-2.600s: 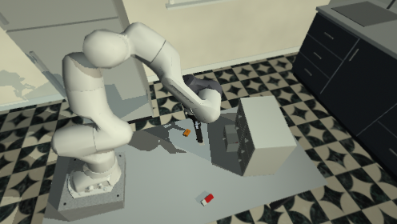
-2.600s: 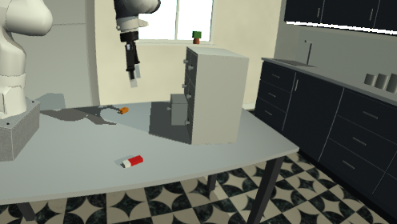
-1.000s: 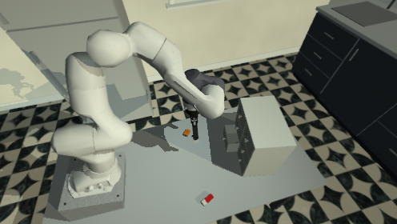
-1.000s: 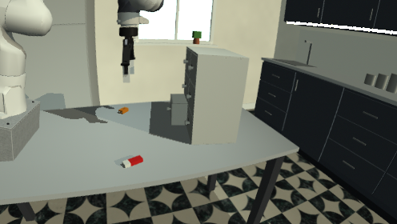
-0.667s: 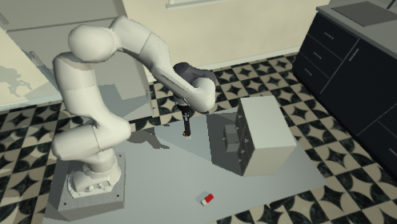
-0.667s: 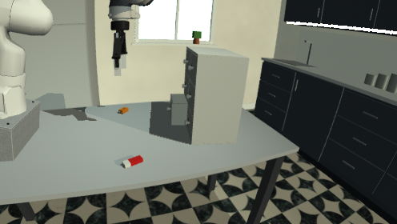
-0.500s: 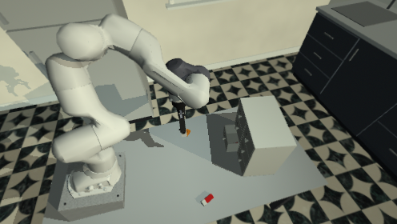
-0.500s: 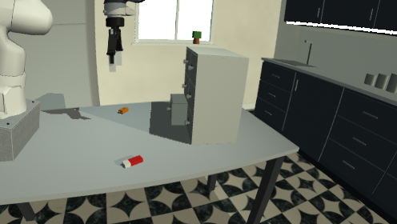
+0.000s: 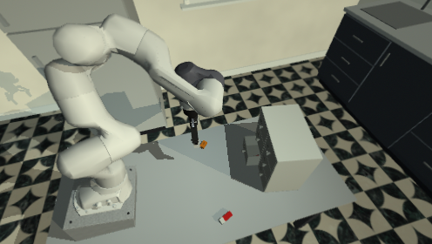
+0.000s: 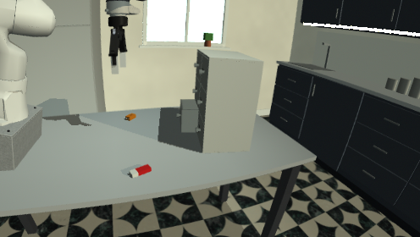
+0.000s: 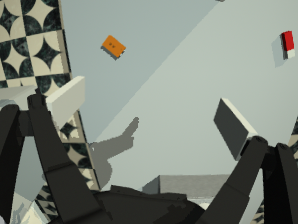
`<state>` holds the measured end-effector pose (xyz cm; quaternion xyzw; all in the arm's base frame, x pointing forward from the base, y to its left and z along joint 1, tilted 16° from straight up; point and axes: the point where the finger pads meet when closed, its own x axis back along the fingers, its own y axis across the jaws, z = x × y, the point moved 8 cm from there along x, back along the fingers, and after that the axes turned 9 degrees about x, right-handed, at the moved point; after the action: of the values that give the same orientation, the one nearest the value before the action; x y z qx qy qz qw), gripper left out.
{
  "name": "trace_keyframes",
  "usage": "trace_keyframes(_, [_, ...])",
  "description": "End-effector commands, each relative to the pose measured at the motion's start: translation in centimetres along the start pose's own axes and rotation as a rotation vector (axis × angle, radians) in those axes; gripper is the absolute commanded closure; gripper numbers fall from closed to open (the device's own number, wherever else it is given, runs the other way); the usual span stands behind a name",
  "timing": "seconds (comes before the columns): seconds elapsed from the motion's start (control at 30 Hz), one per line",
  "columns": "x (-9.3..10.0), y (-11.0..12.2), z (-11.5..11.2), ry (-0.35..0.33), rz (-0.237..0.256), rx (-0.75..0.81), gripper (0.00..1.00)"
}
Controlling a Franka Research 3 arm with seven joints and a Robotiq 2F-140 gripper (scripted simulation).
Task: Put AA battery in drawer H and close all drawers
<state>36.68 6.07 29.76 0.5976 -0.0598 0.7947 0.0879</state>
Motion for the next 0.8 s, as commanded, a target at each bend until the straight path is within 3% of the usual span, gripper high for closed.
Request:
trace_keyframes(0.0, [-0.2,-0.1,0.0,0.029,-0.002,-0.007,0.00])
trace_keyframes(0.23, [-1.0,-0.1,0.1,0.114,-0.016,-0.007,0.00])
trace_keyframes(0.67, [-5.6,0.0,0.4,0.536,-0.084,-0.008,0.00])
trace_keyframes(0.73, [-5.6,0.0,0.4,0.536,-0.084,-0.008,0.00])
trace_keyframes(0.77, [-6.0,0.0,0.4,0.569,-0.089,-0.008,0.00])
